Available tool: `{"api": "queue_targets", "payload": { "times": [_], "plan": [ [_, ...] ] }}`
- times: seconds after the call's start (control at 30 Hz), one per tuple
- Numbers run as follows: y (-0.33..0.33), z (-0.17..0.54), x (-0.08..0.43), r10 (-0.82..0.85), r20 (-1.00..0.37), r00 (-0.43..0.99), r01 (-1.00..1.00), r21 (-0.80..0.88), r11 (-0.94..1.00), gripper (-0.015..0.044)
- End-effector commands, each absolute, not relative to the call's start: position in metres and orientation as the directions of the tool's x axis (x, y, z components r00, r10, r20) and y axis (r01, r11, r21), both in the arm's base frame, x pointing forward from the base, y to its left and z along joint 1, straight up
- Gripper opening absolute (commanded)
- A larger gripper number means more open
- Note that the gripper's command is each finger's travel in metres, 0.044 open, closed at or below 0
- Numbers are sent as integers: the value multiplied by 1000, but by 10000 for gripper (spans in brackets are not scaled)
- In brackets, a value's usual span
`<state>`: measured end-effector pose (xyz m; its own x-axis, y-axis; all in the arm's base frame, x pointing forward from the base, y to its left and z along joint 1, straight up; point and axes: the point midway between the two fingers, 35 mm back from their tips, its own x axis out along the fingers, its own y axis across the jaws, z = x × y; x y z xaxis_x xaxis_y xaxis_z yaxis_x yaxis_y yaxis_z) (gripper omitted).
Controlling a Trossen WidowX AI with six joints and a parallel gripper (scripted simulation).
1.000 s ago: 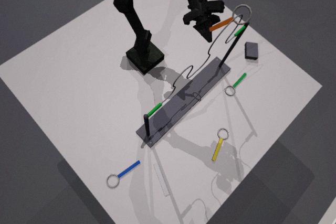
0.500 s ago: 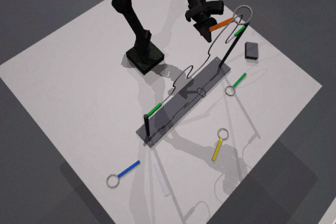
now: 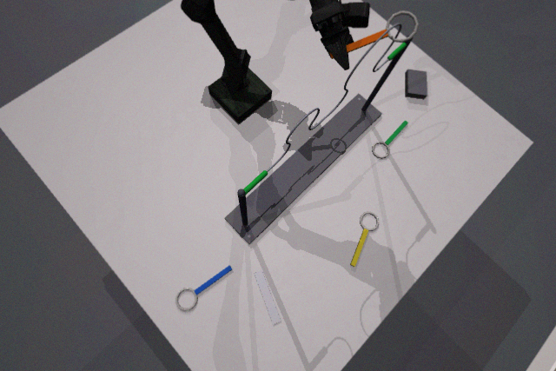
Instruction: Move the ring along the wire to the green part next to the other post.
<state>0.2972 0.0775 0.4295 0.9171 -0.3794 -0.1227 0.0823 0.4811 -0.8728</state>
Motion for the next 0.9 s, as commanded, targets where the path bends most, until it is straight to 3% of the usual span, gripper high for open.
{"api": "queue_targets", "payload": {
  "times": [0.0, 0.87],
  "plan": [
    [75, 431, 295, -390, -101, 915, 91, -892, 443, -150],
    [71, 441, 296, -404, 58, 913, 122, -983, 136, -150]
  ]
}}
